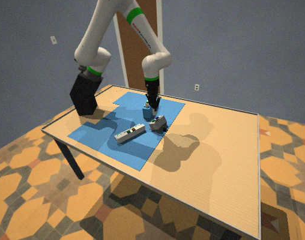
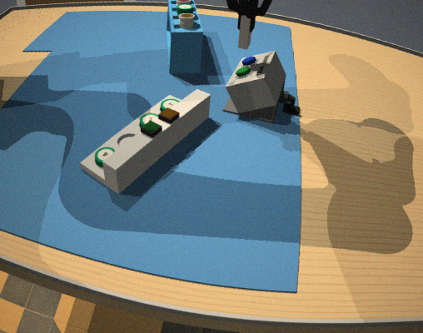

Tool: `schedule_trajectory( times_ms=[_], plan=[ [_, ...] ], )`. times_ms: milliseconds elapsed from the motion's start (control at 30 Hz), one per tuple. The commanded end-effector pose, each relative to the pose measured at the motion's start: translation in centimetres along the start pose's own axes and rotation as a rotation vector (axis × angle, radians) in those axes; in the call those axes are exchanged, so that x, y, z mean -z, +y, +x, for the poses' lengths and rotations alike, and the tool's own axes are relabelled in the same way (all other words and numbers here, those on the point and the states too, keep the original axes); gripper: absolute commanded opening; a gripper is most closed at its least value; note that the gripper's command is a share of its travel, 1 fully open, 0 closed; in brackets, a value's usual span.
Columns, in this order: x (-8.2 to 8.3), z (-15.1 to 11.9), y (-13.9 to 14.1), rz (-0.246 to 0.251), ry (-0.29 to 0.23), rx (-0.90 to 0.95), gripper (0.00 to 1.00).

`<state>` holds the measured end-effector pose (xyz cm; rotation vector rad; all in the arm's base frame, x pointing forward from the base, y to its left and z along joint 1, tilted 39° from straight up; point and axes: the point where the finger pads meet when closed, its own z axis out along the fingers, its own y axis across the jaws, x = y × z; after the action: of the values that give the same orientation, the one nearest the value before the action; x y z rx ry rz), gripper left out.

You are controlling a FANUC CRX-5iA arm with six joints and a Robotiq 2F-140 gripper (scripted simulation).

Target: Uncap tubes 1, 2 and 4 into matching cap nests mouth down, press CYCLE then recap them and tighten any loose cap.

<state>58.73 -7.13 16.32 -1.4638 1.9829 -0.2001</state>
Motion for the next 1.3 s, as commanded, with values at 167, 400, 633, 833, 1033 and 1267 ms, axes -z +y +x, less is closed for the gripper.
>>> schedule_trajectory(
  times_ms=[167, 400, 633, 833, 1033, 1267],
  plan=[
    [-0.6, -1.4, -0.8, -0.001, 0.007, -0.002, 0.00],
    [-2.1, -1.4, -0.8, -0.001, 0.007, -0.002, 0.00],
    [-2.1, -1.4, -0.8, -0.001, 0.007, -0.002, 0.00],
    [-2.5, -1.4, -0.8, -0.001, 0.007, -0.002, 0.00],
    [-2.7, -1.4, -0.8, -0.001, 0.007, -0.002, 0.00],
    [-3.2, -1.4, -0.8, -0.001, 0.007, -0.002, 0.00]
  ],
)
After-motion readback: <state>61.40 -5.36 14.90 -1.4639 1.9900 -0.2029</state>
